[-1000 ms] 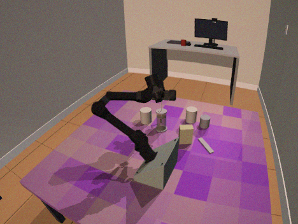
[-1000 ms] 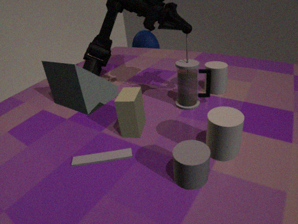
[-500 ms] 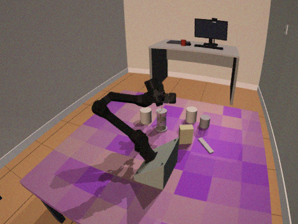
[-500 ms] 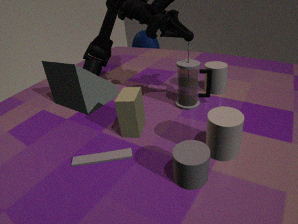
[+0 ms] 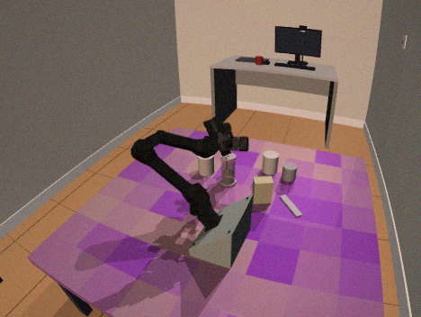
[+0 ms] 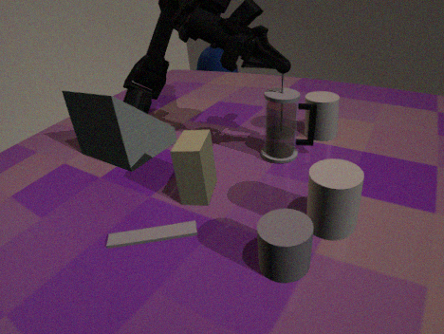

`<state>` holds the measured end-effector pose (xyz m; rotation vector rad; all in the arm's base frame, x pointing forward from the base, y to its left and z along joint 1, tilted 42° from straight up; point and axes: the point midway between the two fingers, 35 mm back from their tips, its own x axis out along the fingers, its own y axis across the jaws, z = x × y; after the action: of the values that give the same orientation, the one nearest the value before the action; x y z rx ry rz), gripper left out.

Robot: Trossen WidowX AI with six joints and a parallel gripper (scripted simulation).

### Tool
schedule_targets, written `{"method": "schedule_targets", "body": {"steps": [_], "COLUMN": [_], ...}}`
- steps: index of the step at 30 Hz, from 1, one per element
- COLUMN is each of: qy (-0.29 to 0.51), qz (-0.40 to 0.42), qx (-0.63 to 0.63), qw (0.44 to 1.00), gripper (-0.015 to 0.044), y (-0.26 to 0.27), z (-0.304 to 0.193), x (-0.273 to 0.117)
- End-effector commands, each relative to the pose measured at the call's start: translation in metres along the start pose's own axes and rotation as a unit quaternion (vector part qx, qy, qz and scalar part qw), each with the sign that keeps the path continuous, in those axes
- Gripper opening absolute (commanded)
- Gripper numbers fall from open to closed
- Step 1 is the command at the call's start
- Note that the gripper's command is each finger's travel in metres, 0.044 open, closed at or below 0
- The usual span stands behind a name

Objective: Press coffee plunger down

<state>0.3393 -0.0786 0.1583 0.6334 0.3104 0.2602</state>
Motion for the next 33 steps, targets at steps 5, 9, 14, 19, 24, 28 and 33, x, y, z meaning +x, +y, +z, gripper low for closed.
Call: {"method": "schedule_targets", "body": {"steps": [5,9,14,19,24,28,33], "qy": [0.017,0.016,0.016,0.016,0.016,0.016,0.016], "qz": [0.003,0.003,0.004,0.004,0.004,0.004,0.004], "qx": [0.017,0.018,0.017,0.017,0.017,0.017,0.017], "qw": [1.000,1.000,1.000,1.000,1.000,1.000,1.000], "gripper": [0.0118,0.0118,0.0118,0.0118,0.0118,0.0118,0.0118], "y": [0.0006,0.0011,0.0007,0.0002,-0.0003,-0.0007,-0.0010], "z": [-0.0246,-0.0249,-0.0234,-0.0229,-0.0226,-0.0223,-0.0214], "x": [0.0125,0.0154,0.0169,0.0175,0.0177,0.0180,0.0180]}}
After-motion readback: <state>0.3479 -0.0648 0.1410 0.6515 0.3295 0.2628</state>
